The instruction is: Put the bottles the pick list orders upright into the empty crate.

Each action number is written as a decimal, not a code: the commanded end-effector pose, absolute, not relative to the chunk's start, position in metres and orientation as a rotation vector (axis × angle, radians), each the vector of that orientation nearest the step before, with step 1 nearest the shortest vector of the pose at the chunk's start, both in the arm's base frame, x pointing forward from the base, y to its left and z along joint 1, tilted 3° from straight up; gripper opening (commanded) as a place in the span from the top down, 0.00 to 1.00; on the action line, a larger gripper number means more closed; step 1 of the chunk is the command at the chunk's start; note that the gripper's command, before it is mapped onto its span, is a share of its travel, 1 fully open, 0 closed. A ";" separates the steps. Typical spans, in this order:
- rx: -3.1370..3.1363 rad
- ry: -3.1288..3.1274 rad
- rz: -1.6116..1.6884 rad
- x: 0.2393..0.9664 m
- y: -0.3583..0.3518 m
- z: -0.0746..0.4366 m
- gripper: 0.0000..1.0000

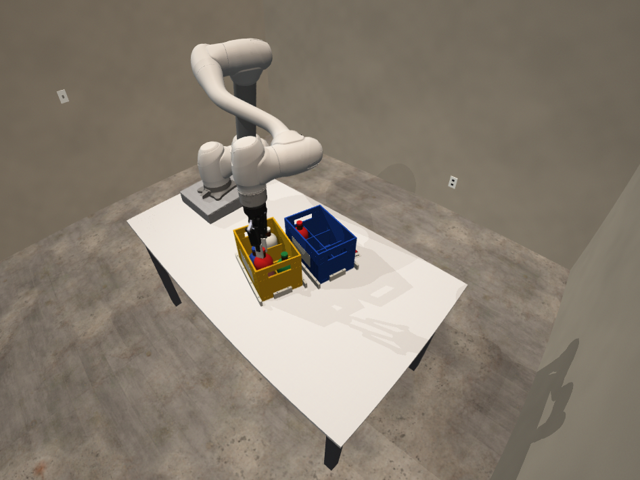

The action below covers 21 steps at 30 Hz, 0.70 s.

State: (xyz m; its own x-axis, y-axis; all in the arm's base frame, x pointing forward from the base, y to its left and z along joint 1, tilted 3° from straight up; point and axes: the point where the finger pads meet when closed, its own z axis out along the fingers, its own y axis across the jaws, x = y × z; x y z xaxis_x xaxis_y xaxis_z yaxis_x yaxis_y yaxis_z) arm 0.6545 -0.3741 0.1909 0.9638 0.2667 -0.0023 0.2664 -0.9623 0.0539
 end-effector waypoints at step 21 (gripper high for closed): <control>3.060 0.416 0.008 0.654 -0.372 0.225 1.00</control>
